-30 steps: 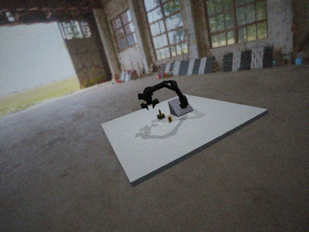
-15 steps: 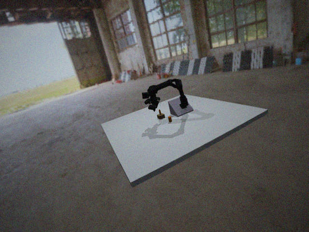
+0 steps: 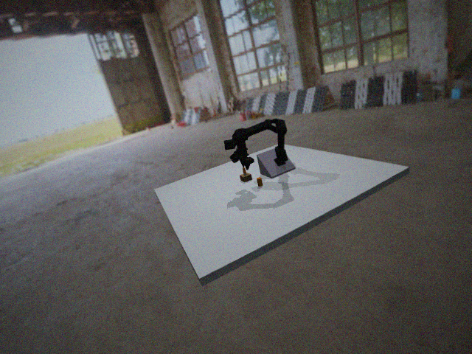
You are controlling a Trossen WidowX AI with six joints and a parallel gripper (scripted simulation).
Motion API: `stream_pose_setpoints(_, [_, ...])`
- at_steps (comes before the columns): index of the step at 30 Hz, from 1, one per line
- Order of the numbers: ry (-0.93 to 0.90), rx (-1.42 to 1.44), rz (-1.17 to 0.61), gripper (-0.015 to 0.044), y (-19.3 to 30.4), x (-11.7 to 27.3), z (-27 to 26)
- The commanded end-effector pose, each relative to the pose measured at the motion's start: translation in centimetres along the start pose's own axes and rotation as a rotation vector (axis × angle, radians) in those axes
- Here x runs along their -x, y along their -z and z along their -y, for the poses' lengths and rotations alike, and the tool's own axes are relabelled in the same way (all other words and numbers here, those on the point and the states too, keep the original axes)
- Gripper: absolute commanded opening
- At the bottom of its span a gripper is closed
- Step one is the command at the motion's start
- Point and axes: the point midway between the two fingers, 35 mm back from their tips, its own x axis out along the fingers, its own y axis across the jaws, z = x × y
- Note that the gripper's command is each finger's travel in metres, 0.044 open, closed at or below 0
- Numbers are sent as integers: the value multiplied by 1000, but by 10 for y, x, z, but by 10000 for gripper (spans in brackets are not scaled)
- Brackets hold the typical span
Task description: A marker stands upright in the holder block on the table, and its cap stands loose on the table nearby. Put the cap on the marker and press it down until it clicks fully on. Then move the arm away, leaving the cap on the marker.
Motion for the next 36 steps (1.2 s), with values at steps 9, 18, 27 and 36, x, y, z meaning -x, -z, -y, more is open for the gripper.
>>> stream_pose_setpoints(9, [-159, 1191, 146, 258, 50, 6, -68])
stream_pose_setpoints(18, [-159, 1191, 146, 258, 50, 6, -67])
stream_pose_setpoints(27, [-159, 1191, 146, 258, 48, 4, -64])
stream_pose_setpoints(36, [-159, 1191, 148, 258, 47, -33, -72])
